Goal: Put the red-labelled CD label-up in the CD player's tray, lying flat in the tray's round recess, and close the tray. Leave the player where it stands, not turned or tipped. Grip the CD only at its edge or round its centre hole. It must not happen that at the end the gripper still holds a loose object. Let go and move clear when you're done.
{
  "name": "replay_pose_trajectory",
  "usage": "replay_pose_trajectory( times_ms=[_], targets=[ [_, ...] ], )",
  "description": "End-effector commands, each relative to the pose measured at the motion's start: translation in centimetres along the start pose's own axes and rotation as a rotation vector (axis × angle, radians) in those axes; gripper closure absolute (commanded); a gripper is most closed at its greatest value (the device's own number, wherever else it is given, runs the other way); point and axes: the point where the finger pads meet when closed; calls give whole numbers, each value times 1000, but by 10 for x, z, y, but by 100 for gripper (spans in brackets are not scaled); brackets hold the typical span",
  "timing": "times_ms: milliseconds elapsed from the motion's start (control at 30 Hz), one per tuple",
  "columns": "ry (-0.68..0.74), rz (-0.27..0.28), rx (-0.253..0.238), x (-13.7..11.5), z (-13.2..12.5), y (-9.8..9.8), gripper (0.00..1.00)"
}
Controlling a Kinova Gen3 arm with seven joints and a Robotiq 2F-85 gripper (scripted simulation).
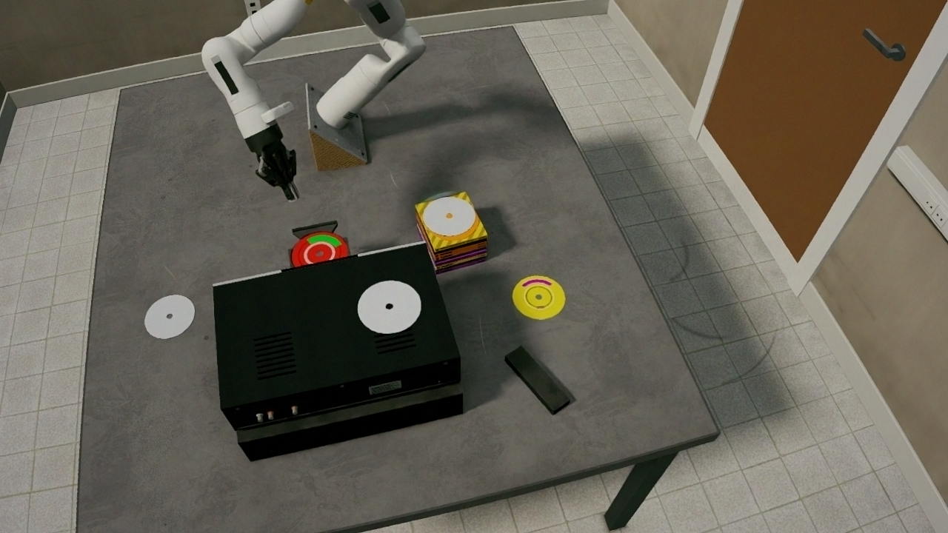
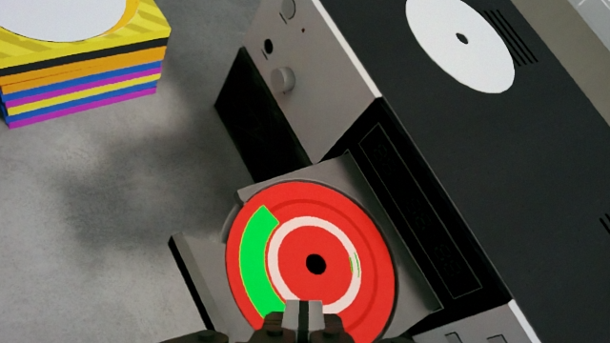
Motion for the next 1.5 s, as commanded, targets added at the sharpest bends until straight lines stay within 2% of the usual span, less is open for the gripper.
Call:
replay_pose_trajectory(
  times_ms=[0,67,567,633,1133,1467],
  targets=[
    [96,-16,22,-4,-7,0,90],
    [96,-16,22,-4,-7,0,90],
    [463,-61,107,-3,-24,2,90],
    [463,-61,107,-3,-24,2,90],
    [735,-94,170,-2,-36,3,90],
    [839,-107,194,-2,-41,4,90]
  ],
)
Point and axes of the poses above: the point where the finger pads meet when closed, its own y axis out along the fingers, its own z axis across the jaws, x = y × z, and after that the axes turned 7 degrees about y, right-handed
